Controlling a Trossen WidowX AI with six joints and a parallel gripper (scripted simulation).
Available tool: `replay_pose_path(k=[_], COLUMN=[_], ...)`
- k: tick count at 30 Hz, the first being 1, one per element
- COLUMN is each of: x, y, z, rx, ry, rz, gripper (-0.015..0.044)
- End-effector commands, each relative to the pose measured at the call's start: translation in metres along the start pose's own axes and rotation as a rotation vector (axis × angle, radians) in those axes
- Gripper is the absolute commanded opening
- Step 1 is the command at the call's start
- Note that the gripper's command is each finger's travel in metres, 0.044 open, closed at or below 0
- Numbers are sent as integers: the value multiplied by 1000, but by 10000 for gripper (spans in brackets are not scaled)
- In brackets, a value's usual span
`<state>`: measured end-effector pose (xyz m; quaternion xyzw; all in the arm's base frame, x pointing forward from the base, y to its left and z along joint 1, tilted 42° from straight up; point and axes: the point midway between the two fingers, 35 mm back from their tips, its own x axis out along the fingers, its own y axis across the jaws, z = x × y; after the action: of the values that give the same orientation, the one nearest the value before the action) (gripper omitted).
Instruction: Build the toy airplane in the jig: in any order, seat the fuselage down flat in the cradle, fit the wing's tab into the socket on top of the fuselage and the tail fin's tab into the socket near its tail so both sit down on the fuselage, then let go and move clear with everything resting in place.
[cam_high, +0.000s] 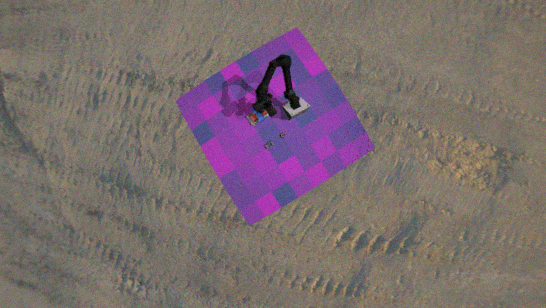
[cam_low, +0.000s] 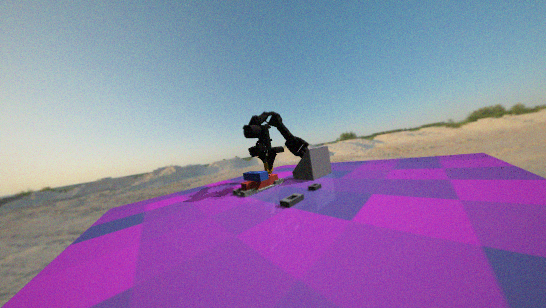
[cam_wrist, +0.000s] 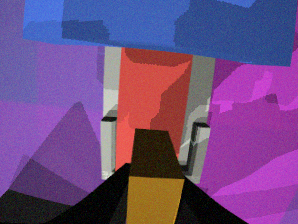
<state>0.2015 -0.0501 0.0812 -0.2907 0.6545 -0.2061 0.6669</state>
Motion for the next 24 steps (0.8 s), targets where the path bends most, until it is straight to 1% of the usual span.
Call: replay_pose_path(k=[1,8,9,13,15,18,24], x=[7,12,11,11,11,11,11], y=[0,-1,0,0,0,0,0], z=[-1,-1,-1,-1,-1,-1,-1], rx=[-4,-4,0,0,0,0,0], ry=[0,0,2,2,2,2,2], rz=[-5,-6,-2,-2,-2,-2,-2], gripper=[66,66,79,52,0,0,157])
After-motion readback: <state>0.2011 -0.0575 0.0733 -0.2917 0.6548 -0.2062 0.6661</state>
